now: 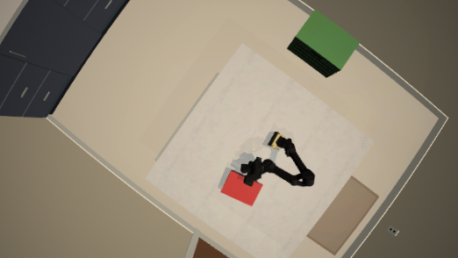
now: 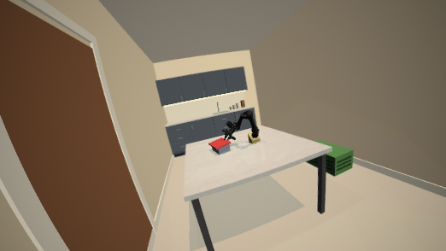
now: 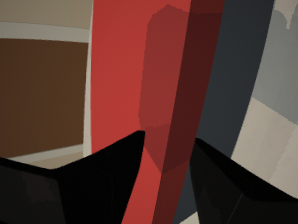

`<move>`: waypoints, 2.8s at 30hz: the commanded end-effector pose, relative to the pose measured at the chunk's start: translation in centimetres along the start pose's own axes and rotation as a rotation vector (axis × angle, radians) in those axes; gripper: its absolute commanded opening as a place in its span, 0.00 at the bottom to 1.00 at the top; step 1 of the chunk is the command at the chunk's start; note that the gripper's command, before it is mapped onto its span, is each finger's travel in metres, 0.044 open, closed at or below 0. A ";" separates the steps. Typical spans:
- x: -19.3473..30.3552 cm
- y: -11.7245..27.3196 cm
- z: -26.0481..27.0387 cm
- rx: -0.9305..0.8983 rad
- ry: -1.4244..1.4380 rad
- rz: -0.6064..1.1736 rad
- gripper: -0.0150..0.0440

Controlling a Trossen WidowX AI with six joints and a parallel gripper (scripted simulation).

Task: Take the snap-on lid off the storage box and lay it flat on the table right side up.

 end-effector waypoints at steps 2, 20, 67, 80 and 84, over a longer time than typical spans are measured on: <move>0.0 -0.2 0.1 0.001 0.000 -0.001 0.25; -0.3 1.3 1.9 0.000 0.000 -0.005 0.25; -1.2 2.7 8.8 0.000 0.002 -0.005 0.25; -1.4 3.3 10.4 0.000 0.003 -0.006 0.25; -1.5 3.6 10.8 0.000 0.003 -0.006 0.25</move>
Point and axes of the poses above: the point midway between the two fingers, 35 mm back from their tips, its own y axis back along the fingers, its own z axis across the jaws, x = y × z, the point moved 4 cm from there along y, back along the fingers, and after that the axes turned 8 degrees about y, right-handed, at the moved point
